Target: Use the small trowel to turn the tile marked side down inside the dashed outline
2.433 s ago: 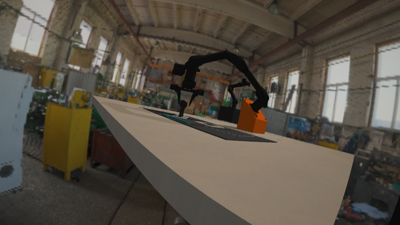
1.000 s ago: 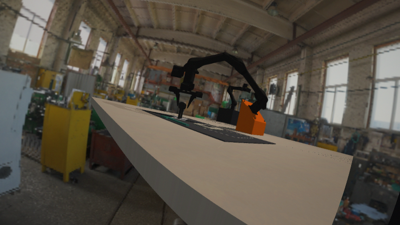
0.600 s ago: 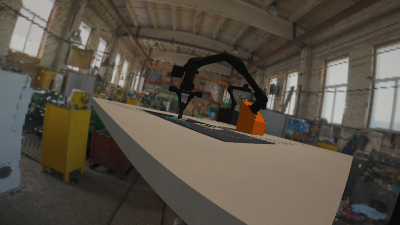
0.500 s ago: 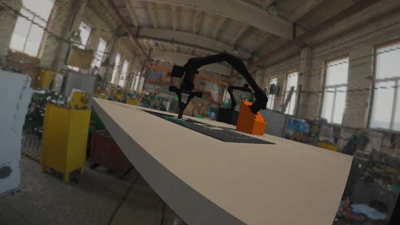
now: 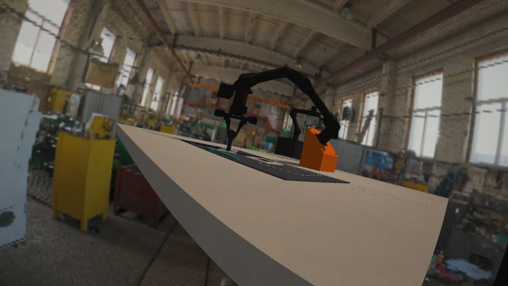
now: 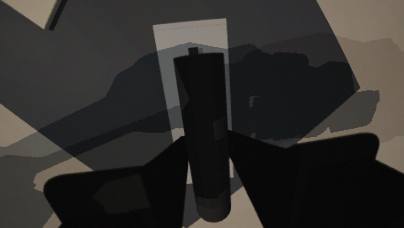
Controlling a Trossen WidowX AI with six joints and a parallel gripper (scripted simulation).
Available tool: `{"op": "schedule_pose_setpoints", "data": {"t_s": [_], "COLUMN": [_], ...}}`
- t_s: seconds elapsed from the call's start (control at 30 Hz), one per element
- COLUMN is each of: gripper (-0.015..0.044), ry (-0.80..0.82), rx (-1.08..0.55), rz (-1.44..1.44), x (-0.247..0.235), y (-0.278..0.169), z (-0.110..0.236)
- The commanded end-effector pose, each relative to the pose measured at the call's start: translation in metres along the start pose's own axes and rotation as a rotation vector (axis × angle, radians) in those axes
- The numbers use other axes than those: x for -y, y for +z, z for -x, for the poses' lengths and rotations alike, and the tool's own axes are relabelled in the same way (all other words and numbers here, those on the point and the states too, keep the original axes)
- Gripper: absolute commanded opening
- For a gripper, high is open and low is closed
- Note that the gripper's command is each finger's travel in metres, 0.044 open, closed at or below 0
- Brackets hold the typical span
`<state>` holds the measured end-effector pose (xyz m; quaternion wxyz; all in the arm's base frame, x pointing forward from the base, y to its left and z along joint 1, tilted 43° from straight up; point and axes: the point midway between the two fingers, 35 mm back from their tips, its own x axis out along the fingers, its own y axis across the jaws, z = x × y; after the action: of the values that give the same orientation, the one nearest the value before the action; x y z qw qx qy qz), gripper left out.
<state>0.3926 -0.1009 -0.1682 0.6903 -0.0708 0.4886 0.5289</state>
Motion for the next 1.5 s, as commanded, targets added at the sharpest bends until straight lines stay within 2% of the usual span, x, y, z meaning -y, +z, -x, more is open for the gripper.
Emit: {"op": "schedule_pose_setpoints", "data": {"t_s": [0.0, 0.2, 0.37, 0.53, 0.57, 1.17, 1.23, 1.33, 1.47], "gripper": [0.013, 0.013, 0.013, 0.0261, 0.027, 0.027, 0.027, 0.027, 0.027], "ry": [-0.001, -0.001, -0.001, -0.001, -0.001, -0.001, -0.001, -0.001, -0.001], "rx": [0.003, 0.003, 0.003, 0.003, 0.003, 0.003, 0.003, 0.002, 0.002], "rz": [0.091, 0.259, 0.277, 0.277, 0.277, 0.277, 0.277, 0.277, 0.277], "x": [0.0, 0.0, 0.0, 0.0, 0.0, 0.0, 0.0, -0.002, -0.003], "y": [0.0, 0.0, 0.0, 0.0, 0.0, 0.0, 0.0, -0.001, -0.001], "z": [0.0, 0.0, 0.0, 0.0, 0.0, 0.0, 0.01, 0.043, 0.046]}}
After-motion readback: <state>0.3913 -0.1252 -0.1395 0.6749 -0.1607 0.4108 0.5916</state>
